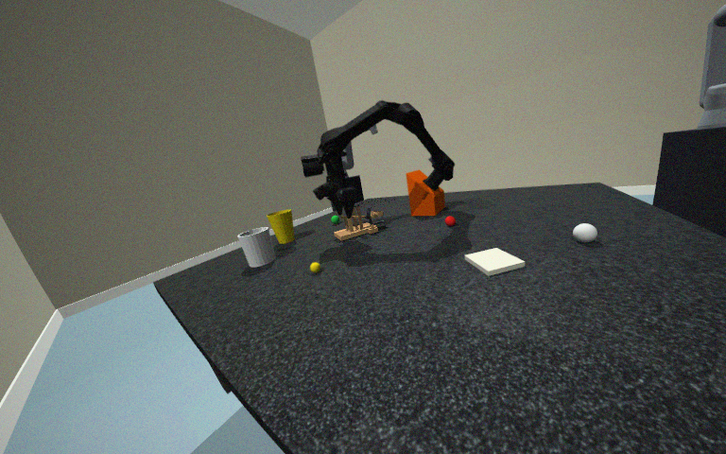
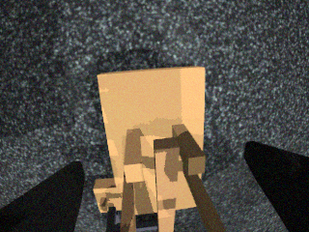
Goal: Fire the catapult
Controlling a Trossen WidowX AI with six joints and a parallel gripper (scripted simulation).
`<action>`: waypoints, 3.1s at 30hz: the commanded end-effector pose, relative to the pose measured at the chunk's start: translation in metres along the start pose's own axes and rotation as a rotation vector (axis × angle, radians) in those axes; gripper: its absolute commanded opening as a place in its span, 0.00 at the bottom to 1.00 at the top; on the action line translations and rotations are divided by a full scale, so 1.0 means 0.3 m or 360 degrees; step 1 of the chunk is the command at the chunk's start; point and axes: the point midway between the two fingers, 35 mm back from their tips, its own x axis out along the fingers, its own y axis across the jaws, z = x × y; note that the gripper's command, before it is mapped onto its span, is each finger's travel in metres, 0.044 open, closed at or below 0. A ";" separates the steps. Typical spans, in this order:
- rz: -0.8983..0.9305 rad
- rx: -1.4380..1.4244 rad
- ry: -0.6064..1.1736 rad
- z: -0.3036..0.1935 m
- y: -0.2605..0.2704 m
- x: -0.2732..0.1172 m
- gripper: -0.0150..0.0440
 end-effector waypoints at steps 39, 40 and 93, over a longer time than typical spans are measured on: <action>0.0002 -0.0001 0.0007 -0.004 0.003 0.128 0.45; 0.0002 -0.0001 0.0007 -0.004 0.003 0.128 0.44; -0.0001 0.0002 0.0031 -0.001 0.005 0.122 0.61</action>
